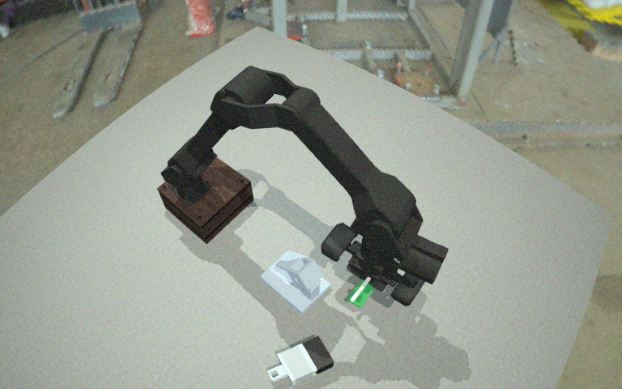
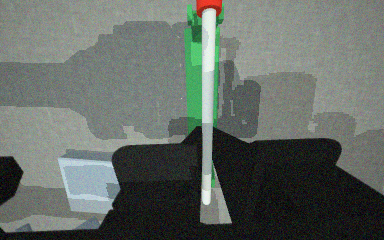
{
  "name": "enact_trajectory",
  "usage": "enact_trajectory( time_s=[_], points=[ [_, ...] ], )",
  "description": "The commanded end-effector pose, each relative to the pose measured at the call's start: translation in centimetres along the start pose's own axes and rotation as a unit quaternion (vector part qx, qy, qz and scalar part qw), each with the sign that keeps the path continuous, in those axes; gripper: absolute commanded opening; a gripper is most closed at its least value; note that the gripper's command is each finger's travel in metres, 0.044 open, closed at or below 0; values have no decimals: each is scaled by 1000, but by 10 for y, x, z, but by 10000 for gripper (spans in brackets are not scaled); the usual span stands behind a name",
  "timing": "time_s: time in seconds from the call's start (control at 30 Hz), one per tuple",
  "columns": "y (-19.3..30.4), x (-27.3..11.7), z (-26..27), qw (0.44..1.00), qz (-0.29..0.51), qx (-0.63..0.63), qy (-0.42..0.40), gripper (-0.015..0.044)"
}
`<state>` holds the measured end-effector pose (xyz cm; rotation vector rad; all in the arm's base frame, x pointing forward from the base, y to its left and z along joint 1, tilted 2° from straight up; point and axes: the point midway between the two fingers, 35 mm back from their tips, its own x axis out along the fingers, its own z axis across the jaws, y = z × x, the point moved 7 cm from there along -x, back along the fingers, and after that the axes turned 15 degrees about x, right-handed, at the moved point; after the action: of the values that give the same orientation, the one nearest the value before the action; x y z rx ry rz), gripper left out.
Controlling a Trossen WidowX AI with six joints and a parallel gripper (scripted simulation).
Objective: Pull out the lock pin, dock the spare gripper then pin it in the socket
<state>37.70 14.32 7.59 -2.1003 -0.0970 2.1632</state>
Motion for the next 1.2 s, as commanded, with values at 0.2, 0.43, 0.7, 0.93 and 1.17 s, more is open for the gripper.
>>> enact_trajectory(
  time_s=[0.2, 0.43, 0.7, 0.93, 1.17],
  points=[
    [1, 5, 0, 1000, 1, 0, -3, 0],
    [1, 5, 0, 1000, 1, 0, -3, 0],
    [1, 5, 0, 1000, 1, 0, -3, 0],
    [1, 5, 0, 1000, 1, 0, -3, 0],
    [0, 1, 0, 1000, 0, 0, 0, 0]
  ],
)
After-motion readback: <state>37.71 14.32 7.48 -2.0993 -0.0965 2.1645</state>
